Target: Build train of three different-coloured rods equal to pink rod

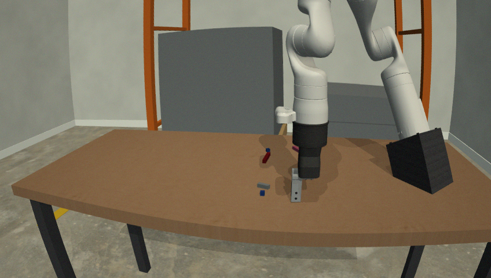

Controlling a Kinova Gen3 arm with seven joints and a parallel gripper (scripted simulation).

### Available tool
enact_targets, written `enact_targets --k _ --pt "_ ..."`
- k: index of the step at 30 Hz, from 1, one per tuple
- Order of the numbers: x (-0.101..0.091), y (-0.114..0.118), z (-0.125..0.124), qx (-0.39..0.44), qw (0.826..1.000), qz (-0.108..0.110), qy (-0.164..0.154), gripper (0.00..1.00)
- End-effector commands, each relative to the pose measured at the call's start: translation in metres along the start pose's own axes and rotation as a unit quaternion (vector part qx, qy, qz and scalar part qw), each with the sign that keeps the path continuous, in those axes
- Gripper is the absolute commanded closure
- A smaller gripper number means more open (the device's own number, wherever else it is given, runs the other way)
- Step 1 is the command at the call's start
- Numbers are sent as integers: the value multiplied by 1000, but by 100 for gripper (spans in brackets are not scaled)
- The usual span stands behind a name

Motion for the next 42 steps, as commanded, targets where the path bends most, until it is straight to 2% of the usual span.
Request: enact_targets --k 1,38,39,42 --pt "1 1 0 1 1000 1 -1 46" --pt "2 1 0 1 1000 1 -1 46" --pt "2 1 0 1 1000 1 -1 76" --pt "2 1 0 1 1000 1 -1 76"
Point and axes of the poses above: the point where the finger pads meet when closed, its own x axis out along the fingers, its own y axis across the jaws, z = x × y, the point moved 7 cm from there along -x, back along the fingers, and after that the axes turned 3 degrees about x, right-handed, at the moved point
